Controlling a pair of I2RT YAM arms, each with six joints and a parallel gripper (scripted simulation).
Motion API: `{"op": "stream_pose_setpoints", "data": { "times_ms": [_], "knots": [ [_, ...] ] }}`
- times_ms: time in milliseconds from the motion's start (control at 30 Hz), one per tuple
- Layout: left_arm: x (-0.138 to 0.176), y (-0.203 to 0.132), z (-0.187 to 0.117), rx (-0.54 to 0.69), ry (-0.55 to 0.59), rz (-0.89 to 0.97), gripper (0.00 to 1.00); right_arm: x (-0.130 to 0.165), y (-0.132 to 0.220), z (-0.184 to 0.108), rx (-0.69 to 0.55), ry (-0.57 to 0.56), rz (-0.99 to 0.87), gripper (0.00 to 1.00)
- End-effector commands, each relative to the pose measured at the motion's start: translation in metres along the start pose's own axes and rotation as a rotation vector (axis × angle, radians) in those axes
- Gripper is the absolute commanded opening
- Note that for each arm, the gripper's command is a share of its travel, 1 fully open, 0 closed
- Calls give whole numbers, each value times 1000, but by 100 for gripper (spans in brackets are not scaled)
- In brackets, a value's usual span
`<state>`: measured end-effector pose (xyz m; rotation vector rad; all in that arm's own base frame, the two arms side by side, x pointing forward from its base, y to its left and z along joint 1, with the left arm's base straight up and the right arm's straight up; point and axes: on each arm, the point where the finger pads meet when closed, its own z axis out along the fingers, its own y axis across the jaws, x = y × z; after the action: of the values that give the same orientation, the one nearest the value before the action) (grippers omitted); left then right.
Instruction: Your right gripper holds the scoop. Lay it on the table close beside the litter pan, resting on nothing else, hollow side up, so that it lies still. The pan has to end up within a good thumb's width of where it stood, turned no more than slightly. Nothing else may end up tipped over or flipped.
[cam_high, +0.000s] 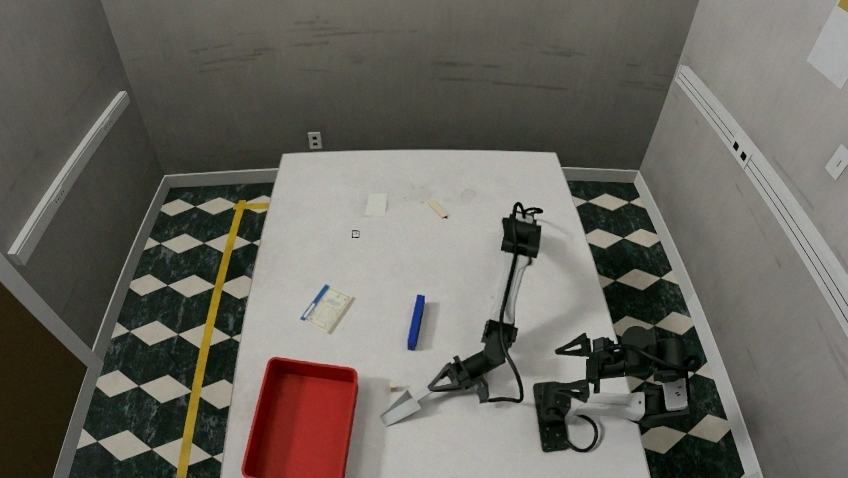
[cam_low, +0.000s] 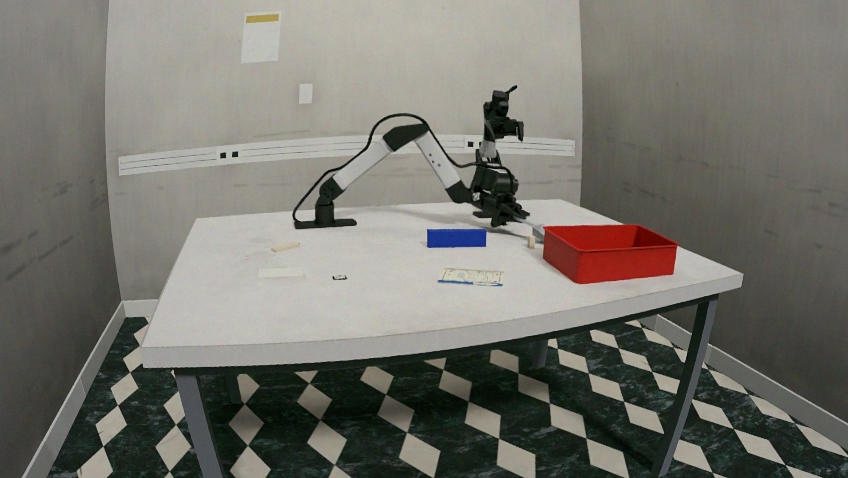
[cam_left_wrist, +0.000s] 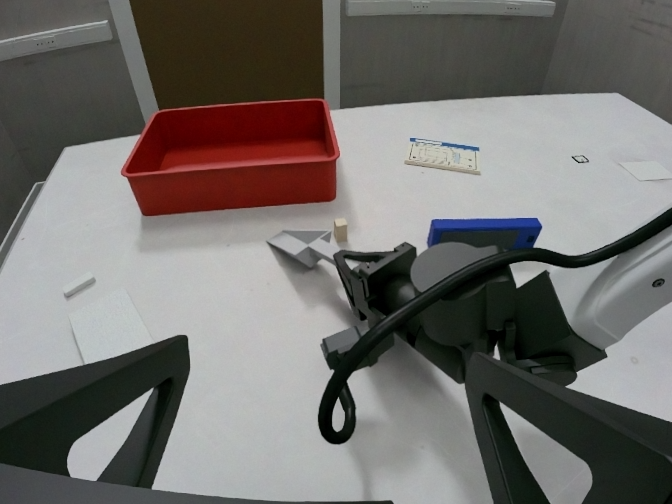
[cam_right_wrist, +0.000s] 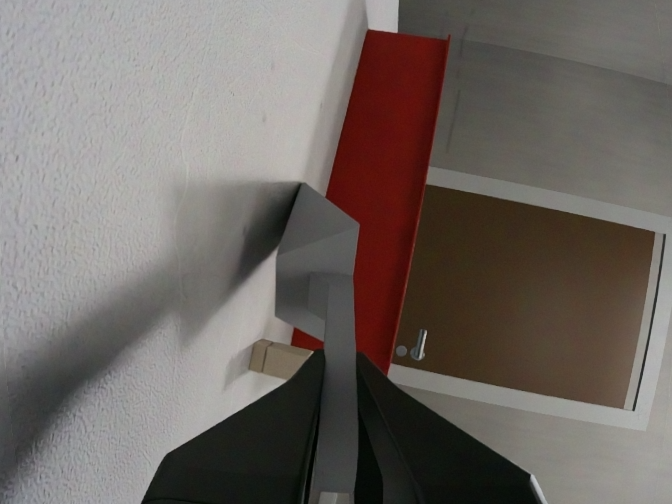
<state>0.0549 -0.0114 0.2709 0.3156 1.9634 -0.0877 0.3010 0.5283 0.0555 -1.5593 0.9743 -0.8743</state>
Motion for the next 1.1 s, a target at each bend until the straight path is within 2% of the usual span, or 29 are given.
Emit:
{"op": "stream_pose_setpoints", "data": {
  "times_ms": [0,100,200,233,333,400,433,567,633,667,833,1067],
  "knots": [
    [7,-1,-2,2,25,5,100,-3,3,-4,17,-7,17,3],
    [7,-1,-2,2,25,5,100,-3,3,-4,17,-7,17,3],
    [7,-1,-2,2,25,5,100,-3,3,-4,17,-7,17,35],
    [7,-1,-2,2,25,5,100,-3,3,-4,17,-7,17,35],
    [7,-1,-2,2,25,5,100,-6,0,-4,10,-22,37,69],
    [7,-1,-2,2,25,5,100,-12,-17,-9,18,-51,113,92],
    [7,-1,-2,2,25,5,100,-16,-15,-11,2,-68,144,100],
    [7,-1,-2,2,25,5,100,-39,-18,-27,-78,-182,334,100],
    [7,-1,-2,2,25,5,100,-39,-18,-27,-78,-182,334,100],
    [7,-1,-2,2,25,5,100,-40,-17,-28,-115,-206,395,100],
    [7,-1,-2,2,25,5,100,-34,-16,-31,-275,-258,647,100],
    [7,-1,-2,2,25,5,100,-17,-15,-35,-469,-258,923,100]
  ]
}}
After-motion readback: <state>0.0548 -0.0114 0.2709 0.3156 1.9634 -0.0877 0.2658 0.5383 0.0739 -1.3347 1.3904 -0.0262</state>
